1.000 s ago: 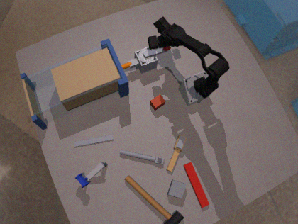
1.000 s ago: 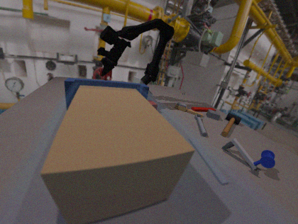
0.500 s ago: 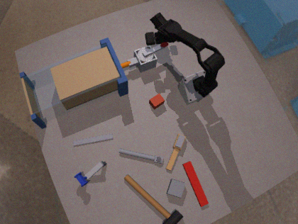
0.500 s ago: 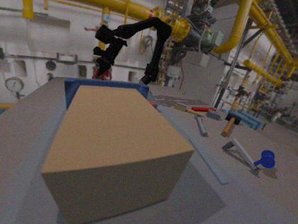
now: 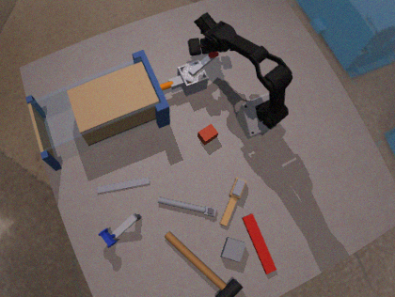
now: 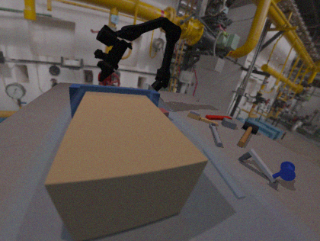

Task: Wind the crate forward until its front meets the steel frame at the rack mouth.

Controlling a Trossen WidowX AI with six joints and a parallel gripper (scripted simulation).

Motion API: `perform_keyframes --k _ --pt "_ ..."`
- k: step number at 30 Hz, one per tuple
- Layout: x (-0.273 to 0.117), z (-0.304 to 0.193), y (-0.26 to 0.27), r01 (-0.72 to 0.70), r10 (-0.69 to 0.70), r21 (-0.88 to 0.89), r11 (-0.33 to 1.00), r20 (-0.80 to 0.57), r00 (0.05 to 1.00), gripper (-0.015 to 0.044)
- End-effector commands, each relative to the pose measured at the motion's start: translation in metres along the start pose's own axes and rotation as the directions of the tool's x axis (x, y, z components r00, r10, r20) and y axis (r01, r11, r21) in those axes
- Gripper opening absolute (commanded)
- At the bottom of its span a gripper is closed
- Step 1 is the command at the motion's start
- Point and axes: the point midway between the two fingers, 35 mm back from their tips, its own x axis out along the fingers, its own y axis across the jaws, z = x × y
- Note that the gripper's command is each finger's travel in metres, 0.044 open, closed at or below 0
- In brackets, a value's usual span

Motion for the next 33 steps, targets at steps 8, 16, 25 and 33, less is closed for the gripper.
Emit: perform_keyframes --k 8,16,25,33 --pt "0.001 0.004 0.003 -0.003 0.003 -0.002 1.0 0.004 1.0 0.0131" --pt "0.001 0.004 0.003 -0.003 0.003 -0.002 1.0 0.004 1.0 0.0341" --pt "-0.004 0.007 0.003 -0.003 0.003 -0.002 1.0 0.004 1.0 0.044" --pt "-0.058 0.03 0.002 -0.003 0.003 -0.001 1.0 0.003 1.0 0.044"
